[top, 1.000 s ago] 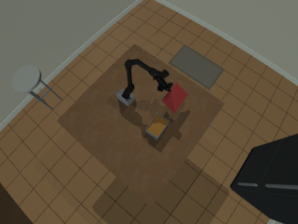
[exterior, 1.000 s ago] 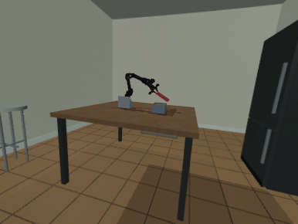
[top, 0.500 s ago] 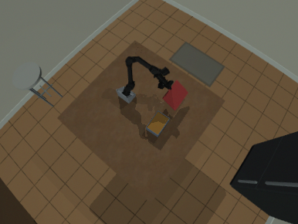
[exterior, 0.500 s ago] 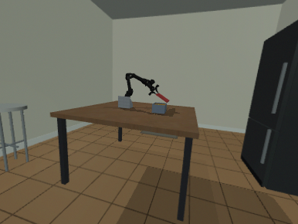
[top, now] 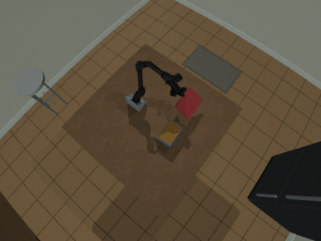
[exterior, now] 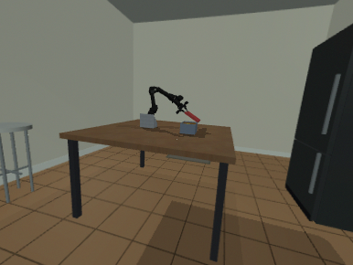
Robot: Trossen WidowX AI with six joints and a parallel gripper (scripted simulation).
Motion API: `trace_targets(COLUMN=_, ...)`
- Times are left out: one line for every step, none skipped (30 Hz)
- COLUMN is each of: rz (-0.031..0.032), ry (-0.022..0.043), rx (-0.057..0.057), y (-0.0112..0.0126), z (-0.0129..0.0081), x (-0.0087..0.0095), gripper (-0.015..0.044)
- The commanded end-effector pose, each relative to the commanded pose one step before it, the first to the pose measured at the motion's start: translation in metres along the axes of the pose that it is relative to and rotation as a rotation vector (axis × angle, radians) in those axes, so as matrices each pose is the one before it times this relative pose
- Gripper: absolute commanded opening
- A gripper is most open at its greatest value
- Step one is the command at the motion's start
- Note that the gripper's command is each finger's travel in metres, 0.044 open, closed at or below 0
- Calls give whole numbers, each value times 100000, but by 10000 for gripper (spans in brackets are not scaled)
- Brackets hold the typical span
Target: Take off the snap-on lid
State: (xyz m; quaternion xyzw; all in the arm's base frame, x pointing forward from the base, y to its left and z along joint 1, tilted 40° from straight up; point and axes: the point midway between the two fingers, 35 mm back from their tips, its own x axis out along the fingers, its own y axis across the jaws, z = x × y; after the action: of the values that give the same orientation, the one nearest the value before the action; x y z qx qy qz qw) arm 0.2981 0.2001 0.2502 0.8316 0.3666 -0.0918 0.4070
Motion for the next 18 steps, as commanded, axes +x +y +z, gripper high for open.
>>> trace_targets(rz=1142, ry=-284, rx=366, y=-1, z=33, x=181, gripper=0)
trace_targets(rz=0, ry=3, rx=4, y=-61, z=0, x=51, gripper=0)
trace_targets(rz=0, ry=3, rx=4, y=-61, z=0, x=51, gripper=0)
trace_targets(rz=0, ry=3, rx=4, y=-61, z=0, x=51, gripper=0)
trace_targets(rz=0, ry=3, rx=4, y=-61, z=0, x=51, gripper=0)
trace_targets(rz=0, ry=3, rx=4, y=-61, z=0, x=51, gripper=0)
trace_targets(rz=0, ry=3, rx=4, y=-61, z=0, x=51, gripper=0)
trace_targets(rz=0, ry=3, rx=4, y=-61, z=0, x=51, gripper=0)
trace_targets(rz=0, ry=3, rx=4, y=-61, z=0, x=51, gripper=0)
trace_targets(rz=0, ry=3, rx=4, y=-61, z=0, x=51, gripper=0)
trace_targets(rz=0, ry=3, rx=4, y=-61, z=0, x=51, gripper=0)
trace_targets(rz=0, ry=3, rx=4, y=-61, z=0, x=51, gripper=0)
trace_targets(rz=0, ry=3, rx=4, y=-61, z=0, x=51, gripper=0)
trace_targets(rz=0, ry=3, rx=4, y=-61, z=0, x=51, gripper=0)
trace_targets(rz=0, ry=2, rx=4, y=-61, z=0, x=51, gripper=0)
trace_targets(rz=0, ry=2, rx=4, y=-61, z=0, x=51, gripper=0)
trace_targets(rz=0, ry=2, rx=4, y=-61, z=0, x=51, gripper=0)
trace_targets(rz=0, ry=2, rx=4, y=-61, z=0, x=51, gripper=0)
